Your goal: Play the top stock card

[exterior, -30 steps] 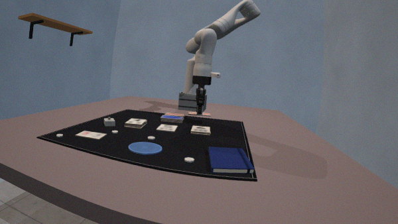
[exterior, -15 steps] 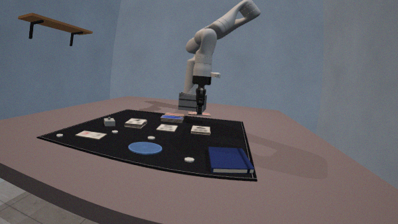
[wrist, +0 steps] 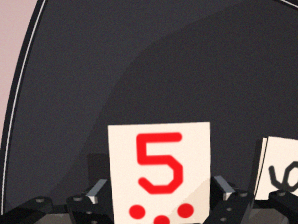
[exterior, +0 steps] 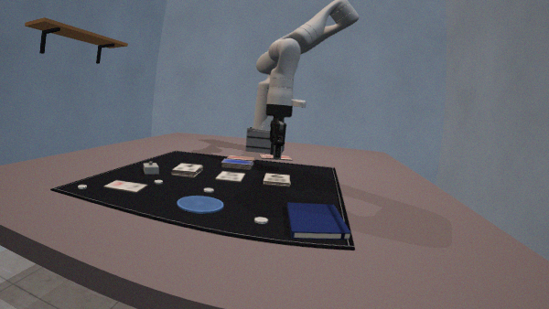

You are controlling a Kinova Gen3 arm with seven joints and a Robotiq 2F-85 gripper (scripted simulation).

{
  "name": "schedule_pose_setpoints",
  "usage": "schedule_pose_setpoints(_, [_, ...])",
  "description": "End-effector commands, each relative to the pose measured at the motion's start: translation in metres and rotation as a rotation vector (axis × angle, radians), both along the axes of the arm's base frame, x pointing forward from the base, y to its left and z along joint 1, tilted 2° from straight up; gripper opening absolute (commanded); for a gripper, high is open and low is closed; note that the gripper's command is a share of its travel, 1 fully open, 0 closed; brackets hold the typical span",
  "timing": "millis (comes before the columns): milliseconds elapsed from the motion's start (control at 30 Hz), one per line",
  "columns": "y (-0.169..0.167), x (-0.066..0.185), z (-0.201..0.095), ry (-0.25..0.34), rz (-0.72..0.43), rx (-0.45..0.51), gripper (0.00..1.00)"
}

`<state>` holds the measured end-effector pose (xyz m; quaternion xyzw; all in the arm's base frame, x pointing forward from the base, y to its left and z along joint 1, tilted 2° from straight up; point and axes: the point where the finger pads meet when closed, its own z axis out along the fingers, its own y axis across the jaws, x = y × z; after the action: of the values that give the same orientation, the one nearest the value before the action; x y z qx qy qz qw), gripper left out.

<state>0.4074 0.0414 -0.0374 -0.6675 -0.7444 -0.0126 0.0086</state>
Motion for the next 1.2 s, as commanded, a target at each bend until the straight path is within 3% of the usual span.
schedule_pose_setpoints(0, [0.002,0.006,0.002,-0.004,0.057,0.009,0.72])
schedule_pose_setpoints(200, [0.002,0.013,0.002,-0.006,0.123,0.009,0.72])
schedule_pose_setpoints(700, [0.002,0.043,0.004,-0.017,0.452,0.007,0.72])
schedule_pose_setpoints(767, [0.002,0.043,0.004,-0.017,0.452,0.007,0.72])
schedule_pose_setpoints(1167, [0.003,0.071,0.007,-0.027,0.759,0.006,0.72])
